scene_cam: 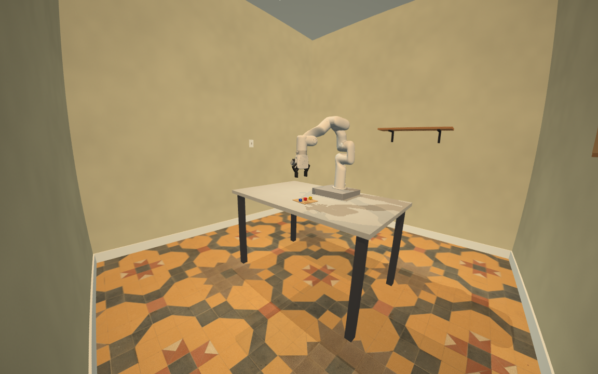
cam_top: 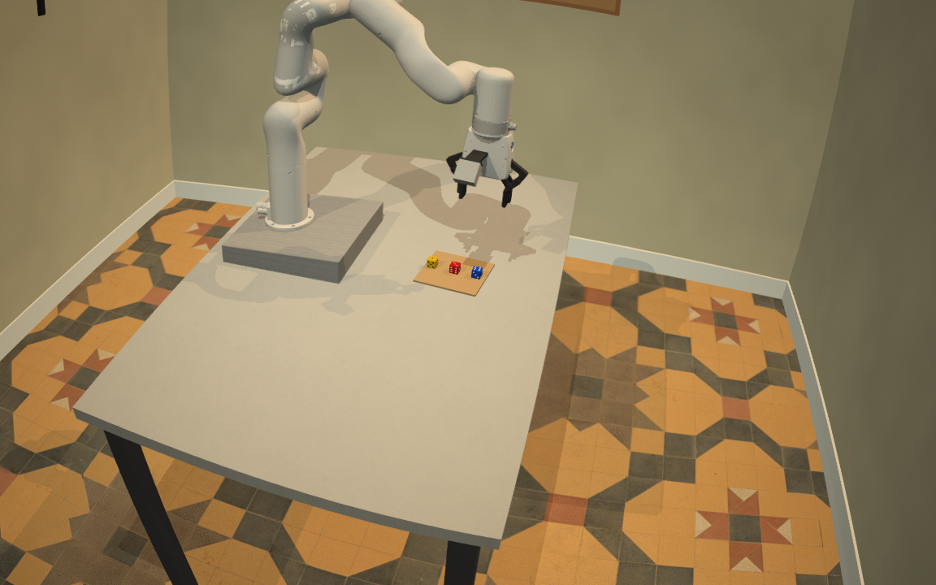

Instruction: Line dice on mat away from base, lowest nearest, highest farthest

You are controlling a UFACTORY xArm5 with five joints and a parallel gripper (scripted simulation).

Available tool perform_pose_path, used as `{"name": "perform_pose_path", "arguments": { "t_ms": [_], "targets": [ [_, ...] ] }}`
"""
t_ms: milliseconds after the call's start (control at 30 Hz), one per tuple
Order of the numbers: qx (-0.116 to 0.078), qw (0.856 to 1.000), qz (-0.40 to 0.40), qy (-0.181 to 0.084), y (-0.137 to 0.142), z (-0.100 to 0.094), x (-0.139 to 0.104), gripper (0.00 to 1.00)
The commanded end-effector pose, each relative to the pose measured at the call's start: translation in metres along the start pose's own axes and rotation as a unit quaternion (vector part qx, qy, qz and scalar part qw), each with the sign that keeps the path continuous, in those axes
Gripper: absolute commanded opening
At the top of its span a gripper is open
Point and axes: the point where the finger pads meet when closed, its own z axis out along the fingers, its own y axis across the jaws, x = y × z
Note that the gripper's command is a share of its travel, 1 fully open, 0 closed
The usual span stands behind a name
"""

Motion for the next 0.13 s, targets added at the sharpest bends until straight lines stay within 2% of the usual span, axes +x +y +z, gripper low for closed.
{"name": "perform_pose_path", "arguments": {
  "t_ms": [0,100],
  "targets": [
    [0.002,1.0,0.0,0.0,-0.0012,-0.0016,0.0,1.0],
    [0.002,1.0,0.0,0.0,-0.0012,-0.0016,0.0,1.0]
  ]
}}
